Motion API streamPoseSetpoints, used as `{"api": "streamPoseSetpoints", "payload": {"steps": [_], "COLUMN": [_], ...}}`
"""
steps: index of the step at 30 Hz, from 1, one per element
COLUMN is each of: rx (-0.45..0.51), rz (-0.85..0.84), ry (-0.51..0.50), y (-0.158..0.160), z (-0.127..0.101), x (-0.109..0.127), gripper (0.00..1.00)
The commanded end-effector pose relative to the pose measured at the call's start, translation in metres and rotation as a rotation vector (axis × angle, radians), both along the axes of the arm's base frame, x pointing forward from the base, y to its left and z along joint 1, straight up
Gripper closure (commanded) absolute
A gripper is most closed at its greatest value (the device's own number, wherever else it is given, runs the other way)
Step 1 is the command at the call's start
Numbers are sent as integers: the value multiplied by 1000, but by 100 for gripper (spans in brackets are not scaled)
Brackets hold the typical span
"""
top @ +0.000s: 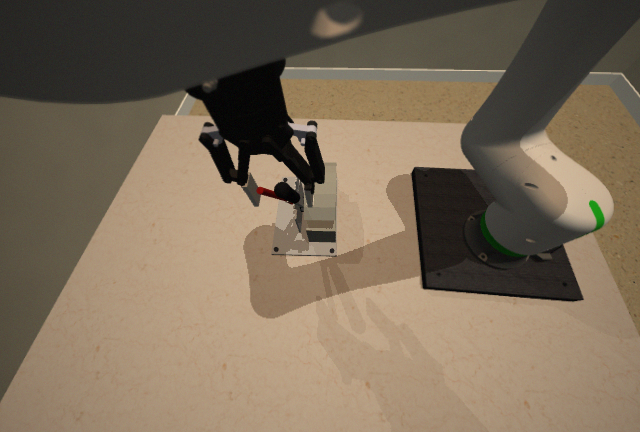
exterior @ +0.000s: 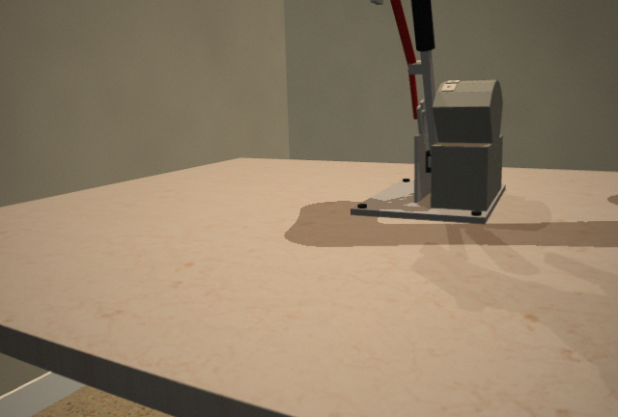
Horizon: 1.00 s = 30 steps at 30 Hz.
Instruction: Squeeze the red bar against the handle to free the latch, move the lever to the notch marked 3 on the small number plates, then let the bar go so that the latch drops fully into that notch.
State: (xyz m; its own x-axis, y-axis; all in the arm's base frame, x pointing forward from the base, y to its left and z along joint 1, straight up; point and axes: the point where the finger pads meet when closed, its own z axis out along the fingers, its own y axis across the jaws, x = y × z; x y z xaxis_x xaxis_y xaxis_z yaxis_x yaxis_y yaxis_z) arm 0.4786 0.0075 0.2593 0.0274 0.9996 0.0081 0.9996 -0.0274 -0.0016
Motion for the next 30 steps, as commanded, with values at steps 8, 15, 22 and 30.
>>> {"api": "streamPoseSetpoints", "payload": {"steps": [8,15,22,30], "rx": [0,0,0,0], "rz": [0,0,0,0], "ry": [0,0,0,0], "y": [0,0,0,0], "z": [0,0,0,0], "x": [0,0,0,0], "gripper": [100,100,100,100]}}
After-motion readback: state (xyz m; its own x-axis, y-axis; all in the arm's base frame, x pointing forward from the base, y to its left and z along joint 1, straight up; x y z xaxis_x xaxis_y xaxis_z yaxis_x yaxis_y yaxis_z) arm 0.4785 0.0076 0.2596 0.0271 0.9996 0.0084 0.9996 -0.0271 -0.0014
